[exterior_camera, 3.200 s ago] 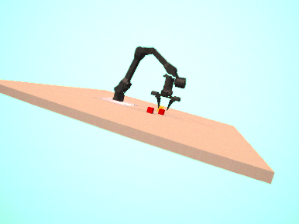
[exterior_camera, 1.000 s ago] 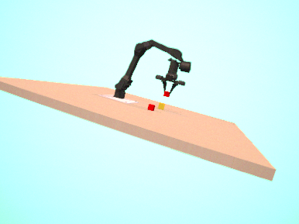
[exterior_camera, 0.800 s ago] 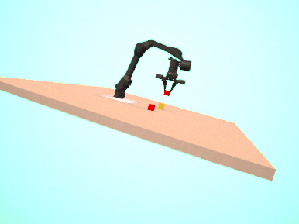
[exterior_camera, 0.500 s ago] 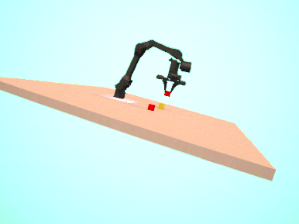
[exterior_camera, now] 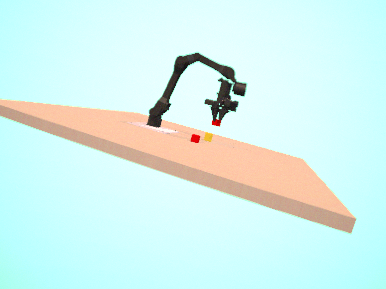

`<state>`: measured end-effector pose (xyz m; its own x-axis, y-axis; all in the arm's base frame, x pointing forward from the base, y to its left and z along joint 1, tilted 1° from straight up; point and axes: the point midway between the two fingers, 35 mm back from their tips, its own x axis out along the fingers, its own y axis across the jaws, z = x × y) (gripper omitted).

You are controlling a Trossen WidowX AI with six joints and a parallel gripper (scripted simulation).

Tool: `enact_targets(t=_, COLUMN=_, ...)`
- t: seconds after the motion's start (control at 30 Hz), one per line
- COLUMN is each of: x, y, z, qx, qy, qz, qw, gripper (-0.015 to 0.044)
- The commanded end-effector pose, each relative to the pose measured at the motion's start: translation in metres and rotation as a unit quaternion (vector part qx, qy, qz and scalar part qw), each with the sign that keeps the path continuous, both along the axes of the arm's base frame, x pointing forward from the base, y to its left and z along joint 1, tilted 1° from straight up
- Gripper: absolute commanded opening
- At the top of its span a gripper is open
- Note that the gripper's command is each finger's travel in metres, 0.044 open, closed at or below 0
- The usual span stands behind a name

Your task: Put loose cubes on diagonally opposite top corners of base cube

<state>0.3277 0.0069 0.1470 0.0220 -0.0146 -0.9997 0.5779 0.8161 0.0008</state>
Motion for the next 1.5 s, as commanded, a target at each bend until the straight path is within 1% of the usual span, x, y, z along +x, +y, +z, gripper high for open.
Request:
enact_targets(t=0.0, x=-0.001, y=0.008, z=-0.002, qx=-0.003, qy=0.001, qz=0.075, qw=0.997, gripper=0.0105)
enact_targets(t=0.27, x=-0.004, y=0.026, z=-0.008, qx=-0.006, qy=0.003, qz=0.239, qw=0.971, gripper=0.0105)
enact_targets(t=0.53, x=-0.008, y=0.043, z=-0.013, qx=-0.009, qy=0.006, qz=0.396, qw=0.918, gripper=0.0105)
enact_targets(t=0.8, x=-0.013, y=0.061, z=-0.018, qx=-0.012, qy=0.008, qz=0.543, qw=0.840, gripper=0.0105)
enact_targets(t=1.07, x=-0.019, y=0.078, z=-0.023, qx=-0.014, qy=0.009, qz=0.675, qw=0.738, gripper=0.0105)
enact_targets(t=1.17, x=-0.020, y=0.081, z=-0.024, qx=-0.014, qy=0.010, qz=0.697, qw=0.717, gripper=0.0105)
enact_targets(t=1.47, x=-0.020, y=0.081, z=-0.024, qx=-0.014, qy=0.010, qz=0.697, qw=0.717, gripper=0.0105)
